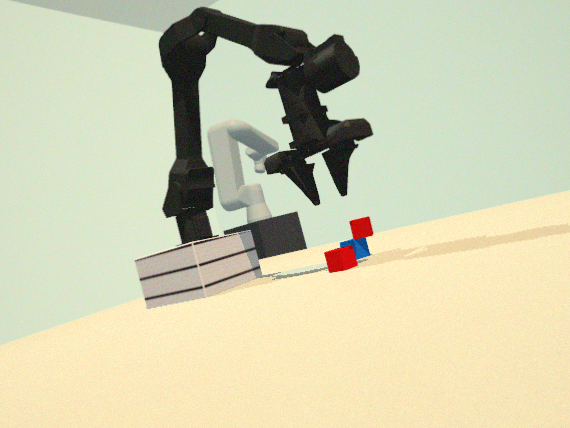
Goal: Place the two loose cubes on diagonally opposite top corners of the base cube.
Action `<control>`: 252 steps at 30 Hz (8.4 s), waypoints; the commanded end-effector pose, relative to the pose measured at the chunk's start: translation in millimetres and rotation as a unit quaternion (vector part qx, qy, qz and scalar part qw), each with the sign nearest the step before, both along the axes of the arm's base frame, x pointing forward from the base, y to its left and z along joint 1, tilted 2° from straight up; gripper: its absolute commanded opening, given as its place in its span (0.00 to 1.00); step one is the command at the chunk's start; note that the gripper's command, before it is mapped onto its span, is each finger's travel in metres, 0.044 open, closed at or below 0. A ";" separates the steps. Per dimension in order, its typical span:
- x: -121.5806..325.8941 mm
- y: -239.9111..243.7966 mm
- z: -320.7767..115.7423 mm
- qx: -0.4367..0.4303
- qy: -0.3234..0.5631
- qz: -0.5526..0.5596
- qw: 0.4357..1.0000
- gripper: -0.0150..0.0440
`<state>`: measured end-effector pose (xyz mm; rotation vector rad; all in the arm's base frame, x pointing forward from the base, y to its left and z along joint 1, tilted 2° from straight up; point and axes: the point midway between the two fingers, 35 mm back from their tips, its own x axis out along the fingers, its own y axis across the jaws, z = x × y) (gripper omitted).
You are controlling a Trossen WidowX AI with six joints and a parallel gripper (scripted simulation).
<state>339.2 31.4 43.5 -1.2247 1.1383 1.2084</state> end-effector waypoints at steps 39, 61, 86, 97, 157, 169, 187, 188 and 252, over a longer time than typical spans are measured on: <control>-6.8 1.2 -91.5 -0.003 0.017 0.005 1.000 0.66; -2.0 0.4 -53.3 -0.003 0.016 0.005 1.000 0.43; -6.7 -2.0 18.6 -0.003 0.016 0.005 1.000 0.43; -16.1 16.0 17.8 0.001 0.019 -0.079 0.997 0.43; -84.5 95.8 -20.0 0.016 0.036 -0.514 0.857 0.43; -83.7 96.4 -27.8 0.016 0.036 -0.513 0.857 0.43; -82.8 97.6 -49.3 0.016 0.036 -0.511 0.859 0.43; -82.8 97.6 -49.3 0.016 0.036 -0.511 0.859 0.43; -82.7 96.3 -19.2 0.015 0.035 -0.510 0.859 0.60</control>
